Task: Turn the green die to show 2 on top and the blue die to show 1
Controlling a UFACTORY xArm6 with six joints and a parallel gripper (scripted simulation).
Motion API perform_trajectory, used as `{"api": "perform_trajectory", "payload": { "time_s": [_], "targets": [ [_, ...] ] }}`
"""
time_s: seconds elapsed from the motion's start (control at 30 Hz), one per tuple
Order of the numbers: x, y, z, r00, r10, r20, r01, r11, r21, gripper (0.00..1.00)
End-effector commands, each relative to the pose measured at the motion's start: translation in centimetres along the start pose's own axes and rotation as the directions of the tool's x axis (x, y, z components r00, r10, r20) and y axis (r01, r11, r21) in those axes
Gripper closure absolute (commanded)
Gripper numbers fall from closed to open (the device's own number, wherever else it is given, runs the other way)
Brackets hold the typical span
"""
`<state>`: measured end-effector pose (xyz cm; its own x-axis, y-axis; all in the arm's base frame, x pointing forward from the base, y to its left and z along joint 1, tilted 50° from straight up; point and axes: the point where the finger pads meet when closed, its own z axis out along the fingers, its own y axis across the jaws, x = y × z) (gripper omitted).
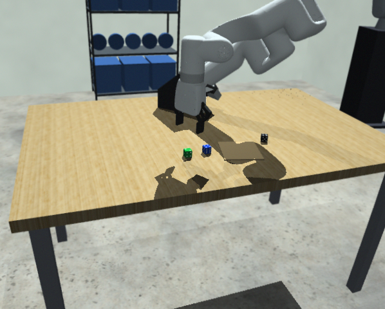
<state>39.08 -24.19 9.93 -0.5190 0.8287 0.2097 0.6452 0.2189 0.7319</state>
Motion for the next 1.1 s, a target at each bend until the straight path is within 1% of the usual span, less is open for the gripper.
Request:
{"api": "perform_trajectory", "payload": {
  "time_s": [0.0,0.1,0.17,0.3,0.33,0.37,0.4,0.53,0.57,0.67,0.8,0.83,0.97,1.07],
  "targets": [
    [0.0,0.0,0.1,0.985,-0.174,0.007,0.174,0.985,-0.009,0.00],
    [0.0,0.0,0.1,0.984,-0.180,0.007,0.180,0.984,-0.009,0.00],
    [0.0,-0.1,0.3,0.949,-0.315,0.008,0.315,0.949,-0.008,0.00],
    [0.0,-0.1,0.3,0.923,-0.384,0.008,0.384,0.923,-0.008,0.00],
    [0.0,-0.1,0.4,0.897,-0.442,0.008,0.442,0.897,-0.007,0.00],
    [0.0,-0.1,0.4,0.896,-0.443,0.008,0.444,0.896,-0.007,0.00],
    [0.0,-0.2,0.5,0.867,-0.499,0.009,0.499,0.867,-0.007,0.00],
    [0.1,-0.2,0.6,0.803,-0.596,0.009,0.596,0.803,-0.006,0.00],
    [0.1,-0.2,0.7,0.773,-0.635,0.009,0.635,0.773,-0.006,0.00],
    [0.1,-0.2,0.7,0.770,-0.638,0.009,0.639,0.770,-0.006,0.00],
    [0.2,-0.3,0.9,0.647,-0.762,0.010,0.762,0.647,-0.005,0.00],
    [0.2,-0.3,0.9,0.644,-0.765,0.010,0.765,0.644,-0.005,0.00],
    [0.2,-0.3,1.1,0.547,-0.837,0.010,0.837,0.547,-0.004,0.00],
    [0.2,-0.4,1.1,0.500,-0.866,0.010,0.866,0.500,-0.004,0.00]
  ]
}}
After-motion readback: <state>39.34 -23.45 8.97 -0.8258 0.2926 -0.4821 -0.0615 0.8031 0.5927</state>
